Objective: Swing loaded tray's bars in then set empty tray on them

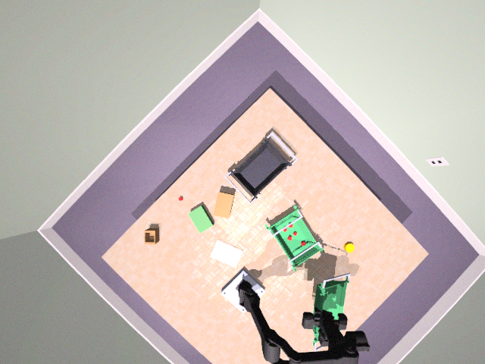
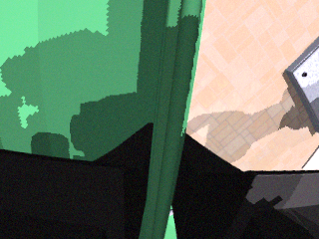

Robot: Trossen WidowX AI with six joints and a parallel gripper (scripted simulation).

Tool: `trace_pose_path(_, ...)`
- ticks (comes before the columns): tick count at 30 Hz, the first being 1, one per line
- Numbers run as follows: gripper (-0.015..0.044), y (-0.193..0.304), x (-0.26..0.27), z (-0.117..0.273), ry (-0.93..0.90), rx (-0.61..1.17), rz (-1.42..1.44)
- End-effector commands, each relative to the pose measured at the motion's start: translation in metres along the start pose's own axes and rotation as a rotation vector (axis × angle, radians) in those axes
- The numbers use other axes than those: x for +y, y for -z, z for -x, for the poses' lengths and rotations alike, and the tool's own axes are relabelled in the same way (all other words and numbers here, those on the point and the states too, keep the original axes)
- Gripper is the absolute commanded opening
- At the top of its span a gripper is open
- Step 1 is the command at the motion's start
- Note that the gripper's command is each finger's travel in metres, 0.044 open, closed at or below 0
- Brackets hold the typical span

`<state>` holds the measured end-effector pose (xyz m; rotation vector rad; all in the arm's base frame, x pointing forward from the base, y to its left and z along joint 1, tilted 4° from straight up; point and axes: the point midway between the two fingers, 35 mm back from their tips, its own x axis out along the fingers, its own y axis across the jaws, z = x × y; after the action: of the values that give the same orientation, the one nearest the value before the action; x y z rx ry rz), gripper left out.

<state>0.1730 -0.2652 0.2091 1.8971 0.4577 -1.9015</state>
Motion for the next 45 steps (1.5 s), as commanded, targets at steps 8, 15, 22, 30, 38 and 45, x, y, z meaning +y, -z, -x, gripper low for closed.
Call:
trace_pose_path(8, 0.0, 0.04, -0.002, 0.005, -0.022, -0.001, 0.092)
trace_pose_path(15, 0.0, 0.066, -0.007, 0.005, -0.021, 0.0, 0.153)
trace_pose_path(22, 0.0, 0.091, -0.014, 0.004, -0.02, 0.001, 0.214)
trace_pose_path(30, 0.0, 0.119, -0.024, 0.004, -0.019, 0.001, 0.283)
trace_pose_path(38, 0.0, 0.146, -0.037, 0.004, -0.019, 0.001, 0.353)
trace_pose_path(45, 0.0, 0.168, -0.05, 0.004, -0.02, 0.002, 0.414)
